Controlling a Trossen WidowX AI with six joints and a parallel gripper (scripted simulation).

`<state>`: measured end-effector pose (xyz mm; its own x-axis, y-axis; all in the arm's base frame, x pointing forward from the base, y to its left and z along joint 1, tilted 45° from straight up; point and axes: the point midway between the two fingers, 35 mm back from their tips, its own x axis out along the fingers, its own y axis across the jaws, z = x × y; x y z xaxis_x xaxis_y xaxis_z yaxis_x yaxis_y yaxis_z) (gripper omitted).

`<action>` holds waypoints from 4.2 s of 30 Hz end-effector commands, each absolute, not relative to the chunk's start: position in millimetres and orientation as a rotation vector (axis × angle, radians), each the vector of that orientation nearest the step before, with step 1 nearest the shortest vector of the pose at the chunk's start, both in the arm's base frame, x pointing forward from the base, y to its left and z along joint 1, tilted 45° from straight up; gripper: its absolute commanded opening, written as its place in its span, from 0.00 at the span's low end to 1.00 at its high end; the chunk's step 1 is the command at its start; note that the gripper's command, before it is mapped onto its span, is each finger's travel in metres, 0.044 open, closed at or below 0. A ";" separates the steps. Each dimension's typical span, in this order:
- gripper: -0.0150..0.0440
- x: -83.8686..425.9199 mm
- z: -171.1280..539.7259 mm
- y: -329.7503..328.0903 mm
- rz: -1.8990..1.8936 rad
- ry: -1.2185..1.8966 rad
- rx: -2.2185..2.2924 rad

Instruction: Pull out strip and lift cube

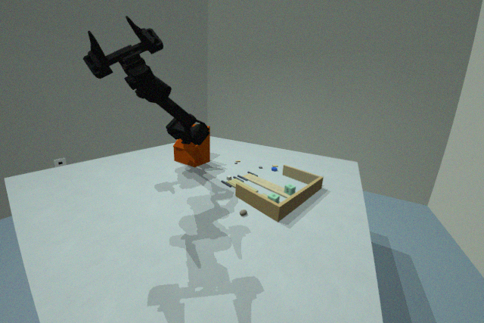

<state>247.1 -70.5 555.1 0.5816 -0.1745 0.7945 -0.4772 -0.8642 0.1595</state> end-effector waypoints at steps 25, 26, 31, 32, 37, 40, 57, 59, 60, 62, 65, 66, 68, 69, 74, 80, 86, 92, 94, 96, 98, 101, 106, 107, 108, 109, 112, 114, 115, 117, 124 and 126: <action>0.93 -14.2 578.6 102.5 1.406 -0.734 1.147; 0.93 -15.7 573.8 114.9 1.391 -0.728 1.097; 0.93 -10.3 544.0 175.9 1.294 -0.682 0.849; 0.93 -6.6 536.7 187.7 1.270 -0.670 0.798; 0.93 23.5 495.2 240.1 1.134 -0.599 0.553; 0.93 49.7 466.9 264.5 1.041 -0.547 0.416; 0.93 240.2 279.2 269.9 0.438 -0.134 -0.227; 0.93 259.9 256.1 255.9 0.365 -0.073 -0.288; 0.93 269.1 244.7 247.8 0.328 -0.042 -0.317; 0.93 285.9 221.9 229.8 0.255 0.022 -0.373; 0.93 306.7 187.8 198.8 0.144 0.123 -0.454; 0.93 312.4 176.7 187.5 0.107 0.158 -0.480; 0.93 321.3 154.5 163.9 0.034 0.230 -0.530; 0.93 324.7 143.6 151.5 -0.002 0.267 -0.555; 0.93 330.3 92.4 86.1 -0.181 0.460 -0.670; 0.93 323.0 61.5 40.6 -0.297 0.599 -0.740; 0.93 323.0 61.5 40.6 -0.297 0.599 -0.740; 0.93 323.0 61.5 40.6 -0.297 0.599 -0.740; 0.93 323.0 61.5 40.6 -0.297 0.599 -0.740; 0.93 323.0 61.5 40.6 -0.297 0.599 -0.740; 0.89 324.5 60.4 40.8 -0.291 0.605 -0.738; 0.75 341.7 47.9 40.5 -0.276 0.689 -0.704; 0.53 367.5 26.0 31.9 -0.361 0.867 -0.621; 0.49 371.7 21.8 29.4 -0.381 0.902 -0.605; 0.44 375.5 17.7 26.8 -0.403 0.936 -0.587; 0.40 379.0 13.6 24.0 -0.425 0.971 -0.570; 0.26 387.5 2.2 14.4 -0.500 1.071 -0.518; 0.25 391.5 -4.8 7.3 -0.556 1.136 -0.484; 0.25 393.1 -8.0 3.5 -0.585 1.168 -0.467; 0.25 395.3 -13.9 -4.3 -0.647 1.229 -0.435; 0.25 394.1 -23.6 -29.9 -0.838 1.382 -0.366; 0.25 394.1 -23.6 -29.9 -0.838 1.382 -0.366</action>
